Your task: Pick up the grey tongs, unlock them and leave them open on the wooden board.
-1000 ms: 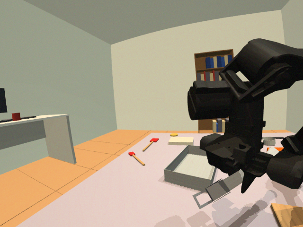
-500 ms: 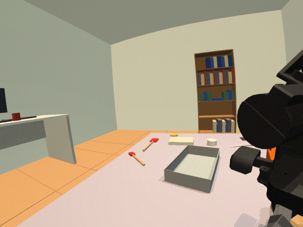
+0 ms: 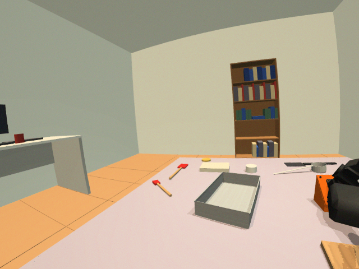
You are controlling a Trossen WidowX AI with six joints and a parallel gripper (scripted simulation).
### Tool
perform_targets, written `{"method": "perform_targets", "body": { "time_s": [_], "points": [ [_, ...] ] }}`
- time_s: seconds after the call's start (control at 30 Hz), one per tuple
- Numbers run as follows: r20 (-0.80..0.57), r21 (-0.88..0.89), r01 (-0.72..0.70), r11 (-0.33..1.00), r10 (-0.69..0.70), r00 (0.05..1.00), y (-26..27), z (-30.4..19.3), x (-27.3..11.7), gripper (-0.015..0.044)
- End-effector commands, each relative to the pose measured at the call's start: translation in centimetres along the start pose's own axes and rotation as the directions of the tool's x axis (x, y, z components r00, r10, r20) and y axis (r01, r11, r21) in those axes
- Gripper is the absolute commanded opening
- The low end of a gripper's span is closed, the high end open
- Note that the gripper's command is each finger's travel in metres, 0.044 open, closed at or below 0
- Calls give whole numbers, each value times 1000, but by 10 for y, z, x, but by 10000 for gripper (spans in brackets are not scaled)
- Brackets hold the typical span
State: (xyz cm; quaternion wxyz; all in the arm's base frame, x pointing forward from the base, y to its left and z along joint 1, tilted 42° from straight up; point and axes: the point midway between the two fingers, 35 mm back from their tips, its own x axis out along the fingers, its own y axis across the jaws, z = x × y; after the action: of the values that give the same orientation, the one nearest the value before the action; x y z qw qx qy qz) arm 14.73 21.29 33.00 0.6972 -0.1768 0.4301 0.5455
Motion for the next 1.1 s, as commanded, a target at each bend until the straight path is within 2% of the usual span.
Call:
{"method": "perform_targets", "body": {
  "time_s": [0.0, 0.67, 1.07],
  "points": [
    [13, -45, 7, 999, -6, 1000, 18, -5, -5, -150],
    [84, -258, -17, 966, 40, 996, 88, -34, -29, -150],
    [108, -263, -22, 965, 52, 993, 91, -36, -31, -150]
  ]
}}
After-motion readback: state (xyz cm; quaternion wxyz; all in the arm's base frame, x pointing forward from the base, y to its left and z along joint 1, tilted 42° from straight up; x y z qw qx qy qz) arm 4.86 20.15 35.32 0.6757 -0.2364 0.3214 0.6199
